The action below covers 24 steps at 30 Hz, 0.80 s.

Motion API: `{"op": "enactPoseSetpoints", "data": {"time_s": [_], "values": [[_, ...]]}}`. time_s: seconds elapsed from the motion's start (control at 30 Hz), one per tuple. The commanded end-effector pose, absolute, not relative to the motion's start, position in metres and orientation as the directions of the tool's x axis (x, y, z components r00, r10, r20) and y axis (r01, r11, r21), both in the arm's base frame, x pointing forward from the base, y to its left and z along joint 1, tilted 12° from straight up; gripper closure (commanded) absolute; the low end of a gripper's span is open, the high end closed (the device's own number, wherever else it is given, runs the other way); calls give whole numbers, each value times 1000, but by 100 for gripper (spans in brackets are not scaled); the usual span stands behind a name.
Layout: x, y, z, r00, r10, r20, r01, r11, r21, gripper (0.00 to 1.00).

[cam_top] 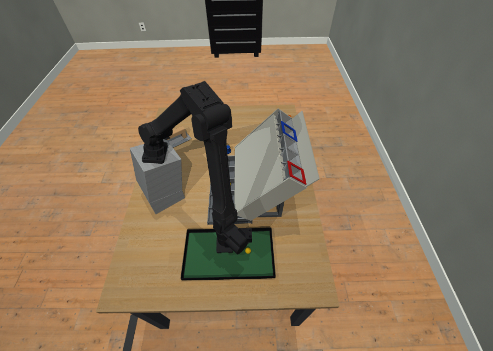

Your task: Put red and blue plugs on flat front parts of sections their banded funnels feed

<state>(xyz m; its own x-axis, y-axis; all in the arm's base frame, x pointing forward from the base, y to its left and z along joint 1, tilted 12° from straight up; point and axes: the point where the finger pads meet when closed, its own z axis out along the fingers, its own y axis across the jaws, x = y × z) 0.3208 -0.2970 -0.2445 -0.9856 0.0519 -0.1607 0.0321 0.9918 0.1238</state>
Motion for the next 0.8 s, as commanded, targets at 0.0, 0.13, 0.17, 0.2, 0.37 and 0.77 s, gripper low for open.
{"op": "enactPoseSetpoints", "data": {"time_s": [0.0,0.13,0.17,0.2,0.37,0.77], "values": [[331,-304,-237,-982,50,-180,31,994,103,100],[332,-305,-235,-982,49,-181,31,994,101,100],[332,-305,-232,-982,49,-183,31,995,100,100],[331,-305,-231,-982,50,-180,32,994,102,100],[321,-304,-227,-984,54,-169,35,993,113,100],[319,-311,-209,-983,53,-176,35,994,106,100]]}}
